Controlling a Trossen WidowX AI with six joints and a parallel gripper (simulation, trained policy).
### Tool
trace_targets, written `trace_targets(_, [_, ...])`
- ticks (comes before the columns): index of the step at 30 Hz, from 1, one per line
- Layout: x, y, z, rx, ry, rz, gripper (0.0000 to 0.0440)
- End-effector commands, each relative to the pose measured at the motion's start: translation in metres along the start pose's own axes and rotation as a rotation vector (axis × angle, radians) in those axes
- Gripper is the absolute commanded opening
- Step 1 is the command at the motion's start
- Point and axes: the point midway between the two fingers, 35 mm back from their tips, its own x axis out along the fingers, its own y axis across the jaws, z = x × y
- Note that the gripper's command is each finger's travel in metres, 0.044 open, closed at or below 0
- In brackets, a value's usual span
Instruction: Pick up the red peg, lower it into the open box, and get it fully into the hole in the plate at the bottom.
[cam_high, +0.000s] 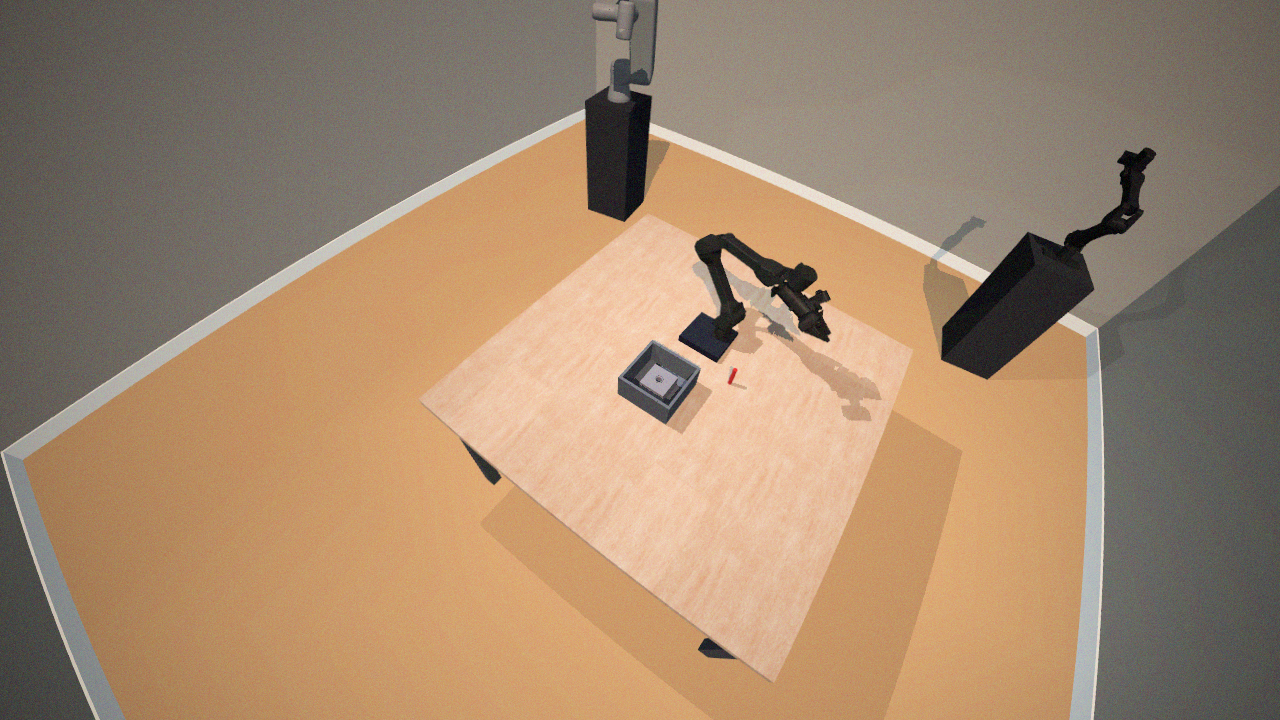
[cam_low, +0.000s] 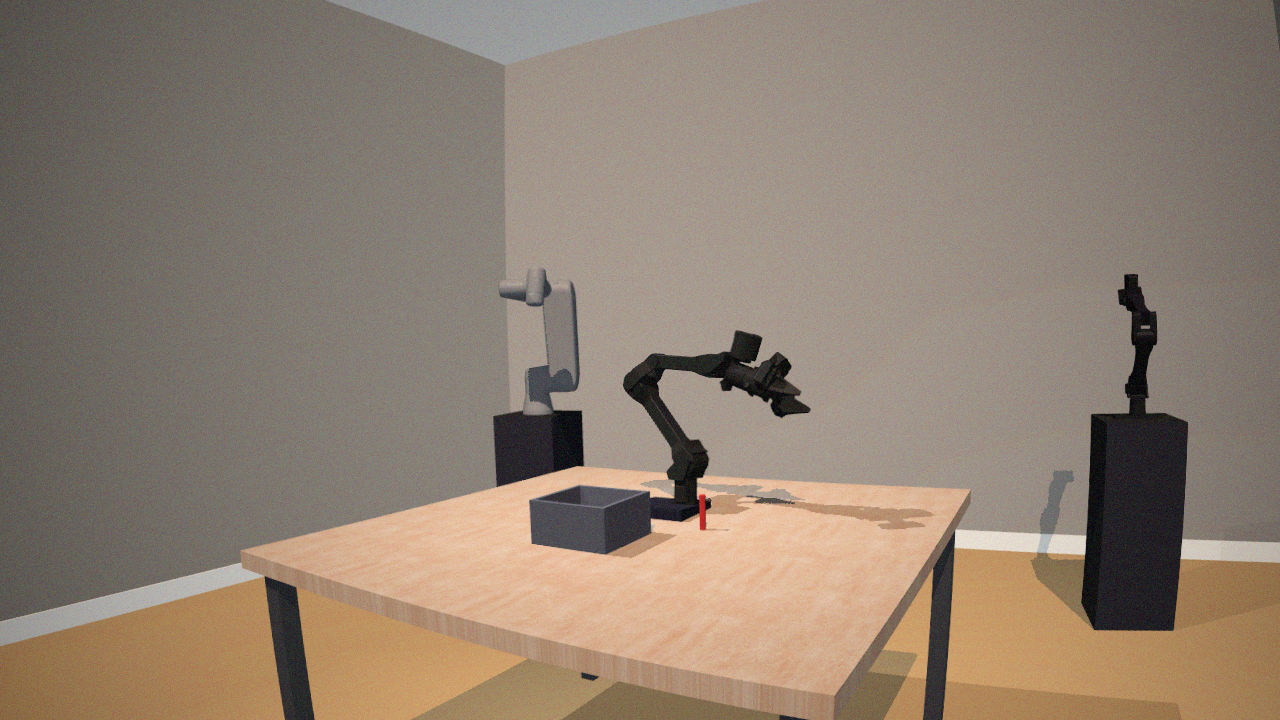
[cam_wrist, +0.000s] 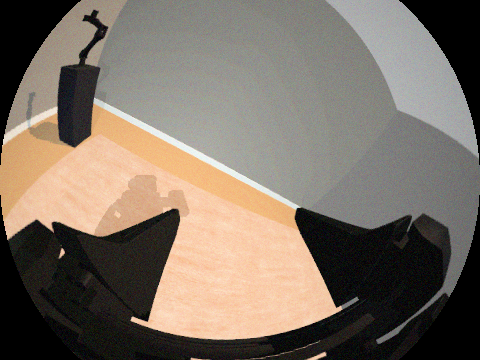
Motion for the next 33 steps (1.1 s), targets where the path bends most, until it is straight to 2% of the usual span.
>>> trace_targets(1, [-0.001, -0.008, -0.017, 0.103, 0.068, -0.029, 0.044])
trace_targets(17, [-0.016, -0.028, -0.086, 0.569, 0.343, -0.175, 0.044])
trace_targets(33, [-0.043, -0.032, -0.147, 1.024, 0.595, -0.38, 0.044])
